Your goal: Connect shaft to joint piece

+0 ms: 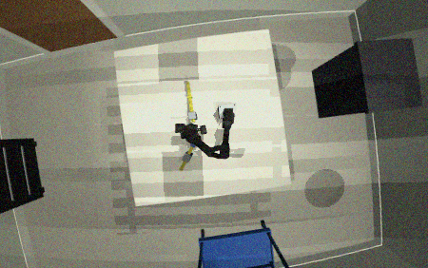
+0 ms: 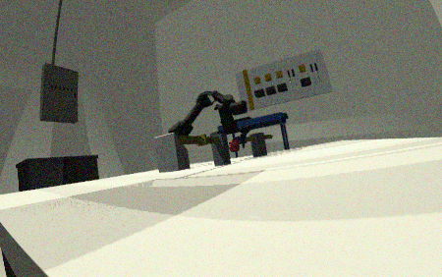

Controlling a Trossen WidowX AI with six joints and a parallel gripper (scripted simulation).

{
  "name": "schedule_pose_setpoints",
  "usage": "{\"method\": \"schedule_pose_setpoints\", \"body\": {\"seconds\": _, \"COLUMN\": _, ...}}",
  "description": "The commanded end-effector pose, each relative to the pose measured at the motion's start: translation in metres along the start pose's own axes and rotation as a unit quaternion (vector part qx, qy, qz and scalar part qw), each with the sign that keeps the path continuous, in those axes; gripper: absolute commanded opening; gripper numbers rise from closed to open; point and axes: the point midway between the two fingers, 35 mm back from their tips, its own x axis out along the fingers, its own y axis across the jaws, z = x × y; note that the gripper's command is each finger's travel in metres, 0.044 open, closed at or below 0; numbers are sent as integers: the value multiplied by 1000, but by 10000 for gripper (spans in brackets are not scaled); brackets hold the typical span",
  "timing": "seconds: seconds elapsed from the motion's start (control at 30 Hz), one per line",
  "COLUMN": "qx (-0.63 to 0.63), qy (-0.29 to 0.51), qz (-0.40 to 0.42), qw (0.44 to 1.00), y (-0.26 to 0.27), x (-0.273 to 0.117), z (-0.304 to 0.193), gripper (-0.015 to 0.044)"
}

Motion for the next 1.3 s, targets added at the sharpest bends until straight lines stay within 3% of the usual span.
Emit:
{"method": "schedule_pose_setpoints", "body": {"seconds": 0.0, "qx": 4, "qy": -2, "qz": 1, "qw": 1000, "y": 1, "x": 5, "z": 2, "gripper": 440}}
{"method": "schedule_pose_setpoints", "body": {"seconds": 0.63, "qx": 4, "qy": -2, "qz": 1, "qw": 1000, "y": 1, "x": 32, "z": 3, "gripper": 440}}
{"method": "schedule_pose_setpoints", "body": {"seconds": 0.97, "qx": 4, "qy": -2, "qz": 1, "qw": 1000, "y": 1, "x": 32, "z": 3, "gripper": 182}}
{"method": "schedule_pose_setpoints", "body": {"seconds": 1.27, "qx": 4, "qy": -2, "qz": 1, "qw": 1000, "y": 1, "x": 32, "z": 3, "gripper": 182}}
